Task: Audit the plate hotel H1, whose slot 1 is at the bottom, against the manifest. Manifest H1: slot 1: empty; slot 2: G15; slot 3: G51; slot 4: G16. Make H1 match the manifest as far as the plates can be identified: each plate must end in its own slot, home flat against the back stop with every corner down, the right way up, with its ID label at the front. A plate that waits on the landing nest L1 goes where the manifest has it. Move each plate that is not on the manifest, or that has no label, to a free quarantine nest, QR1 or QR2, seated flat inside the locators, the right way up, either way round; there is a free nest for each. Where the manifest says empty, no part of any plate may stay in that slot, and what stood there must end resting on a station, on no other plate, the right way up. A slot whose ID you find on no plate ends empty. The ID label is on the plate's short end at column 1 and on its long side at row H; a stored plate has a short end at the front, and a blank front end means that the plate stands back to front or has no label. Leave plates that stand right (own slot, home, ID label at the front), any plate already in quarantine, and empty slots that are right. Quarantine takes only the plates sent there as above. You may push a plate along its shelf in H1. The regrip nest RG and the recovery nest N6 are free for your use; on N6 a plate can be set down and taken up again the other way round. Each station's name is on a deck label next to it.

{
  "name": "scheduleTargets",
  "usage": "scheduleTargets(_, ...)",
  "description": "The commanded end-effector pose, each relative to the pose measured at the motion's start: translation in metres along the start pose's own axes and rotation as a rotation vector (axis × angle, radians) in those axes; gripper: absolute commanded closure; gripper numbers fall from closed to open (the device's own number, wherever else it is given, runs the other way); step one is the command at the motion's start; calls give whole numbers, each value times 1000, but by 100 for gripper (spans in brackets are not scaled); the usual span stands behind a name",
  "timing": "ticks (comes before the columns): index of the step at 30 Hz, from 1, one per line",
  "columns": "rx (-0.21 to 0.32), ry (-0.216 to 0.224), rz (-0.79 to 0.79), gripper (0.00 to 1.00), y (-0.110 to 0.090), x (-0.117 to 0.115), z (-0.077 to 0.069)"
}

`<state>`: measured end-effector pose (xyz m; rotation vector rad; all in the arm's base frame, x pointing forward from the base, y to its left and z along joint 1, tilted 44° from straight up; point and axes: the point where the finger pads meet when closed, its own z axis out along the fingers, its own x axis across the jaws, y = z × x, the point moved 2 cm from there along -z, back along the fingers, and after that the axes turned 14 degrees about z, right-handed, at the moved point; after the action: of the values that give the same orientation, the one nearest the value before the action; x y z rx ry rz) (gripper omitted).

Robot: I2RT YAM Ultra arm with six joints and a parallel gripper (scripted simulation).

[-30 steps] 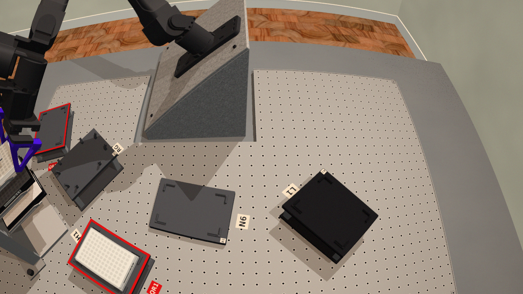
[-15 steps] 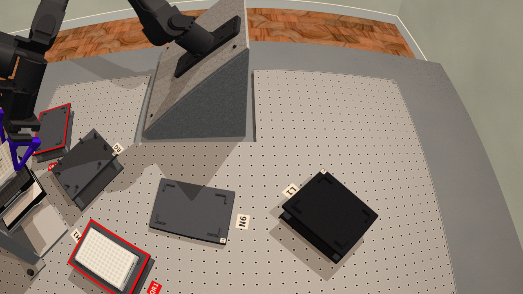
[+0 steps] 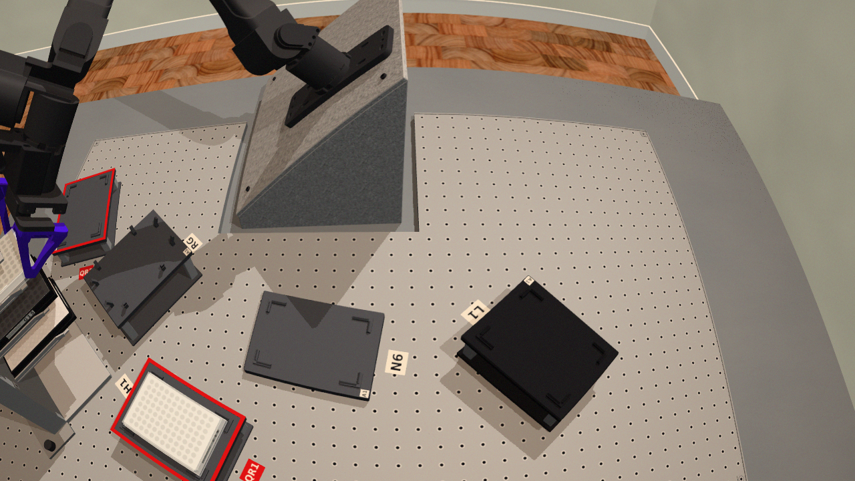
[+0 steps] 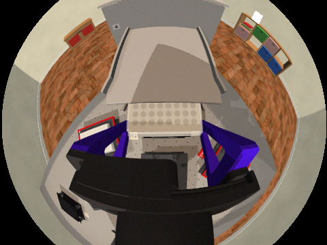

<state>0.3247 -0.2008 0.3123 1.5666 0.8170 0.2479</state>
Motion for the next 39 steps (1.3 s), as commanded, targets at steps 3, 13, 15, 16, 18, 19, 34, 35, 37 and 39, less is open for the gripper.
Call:
scheduleTargets(3,-10,5,4,14,0,-1,-6)
scheduleTargets(13,-10,5,4,14,-9,-3,-16)
scheduleTargets(15,-10,5,4,14,-9,-3,-16)
scheduleTargets(16,-10,5,4,14,-10,-3,-16)
scheduleTargets(18,-9,5,4,14,-12,-4,-18)
scheduleTargets(19,-9,5,4,14,-13,-4,-19)
scheduleTargets(34,-9,5,4,14,-25,-7,-32)
scheduleTargets(35,-9,5,4,14,-26,-7,-32)
scheduleTargets(37,-9,5,4,14,-28,-8,-34)
scheduleTargets(39,-9,5,4,14,-29,-8,-36)
